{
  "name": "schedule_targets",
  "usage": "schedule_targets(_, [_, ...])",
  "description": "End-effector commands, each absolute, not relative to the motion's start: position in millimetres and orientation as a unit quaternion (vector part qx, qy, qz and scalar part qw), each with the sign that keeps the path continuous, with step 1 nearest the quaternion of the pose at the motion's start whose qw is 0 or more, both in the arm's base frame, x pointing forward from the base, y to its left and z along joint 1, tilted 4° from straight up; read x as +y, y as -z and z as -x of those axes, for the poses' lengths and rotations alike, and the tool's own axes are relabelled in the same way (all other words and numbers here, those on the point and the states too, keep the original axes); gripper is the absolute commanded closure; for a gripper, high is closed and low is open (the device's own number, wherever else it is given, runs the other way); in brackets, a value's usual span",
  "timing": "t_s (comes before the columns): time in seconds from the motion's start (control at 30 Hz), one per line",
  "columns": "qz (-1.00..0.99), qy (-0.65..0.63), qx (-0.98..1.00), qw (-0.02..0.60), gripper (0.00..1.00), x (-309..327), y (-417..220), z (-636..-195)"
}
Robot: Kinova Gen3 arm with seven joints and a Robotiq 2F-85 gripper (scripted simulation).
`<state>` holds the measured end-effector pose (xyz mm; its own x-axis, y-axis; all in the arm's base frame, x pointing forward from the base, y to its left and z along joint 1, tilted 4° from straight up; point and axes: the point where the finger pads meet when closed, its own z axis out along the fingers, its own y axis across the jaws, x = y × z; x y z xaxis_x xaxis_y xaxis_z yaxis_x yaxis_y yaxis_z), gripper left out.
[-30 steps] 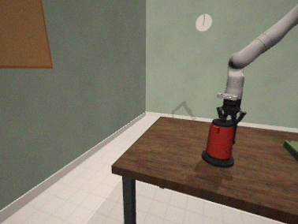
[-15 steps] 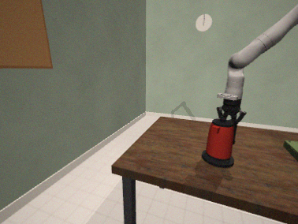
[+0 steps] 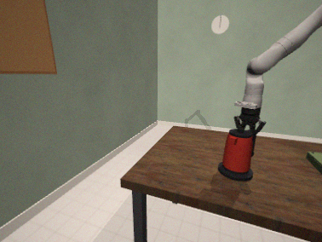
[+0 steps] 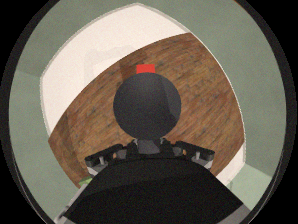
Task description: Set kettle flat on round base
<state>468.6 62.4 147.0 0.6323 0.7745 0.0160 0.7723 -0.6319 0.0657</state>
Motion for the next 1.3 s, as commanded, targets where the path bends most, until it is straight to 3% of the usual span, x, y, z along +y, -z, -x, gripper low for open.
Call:
schedule_targets(0.0, [-0.903,-0.022,0.428,0.026,1.0,62.5,-147.8,-469.1])
schedule_targets(1.27, [-0.903,-0.022,0.428,0.026,1.0,62.3,-142.8,-469.4])
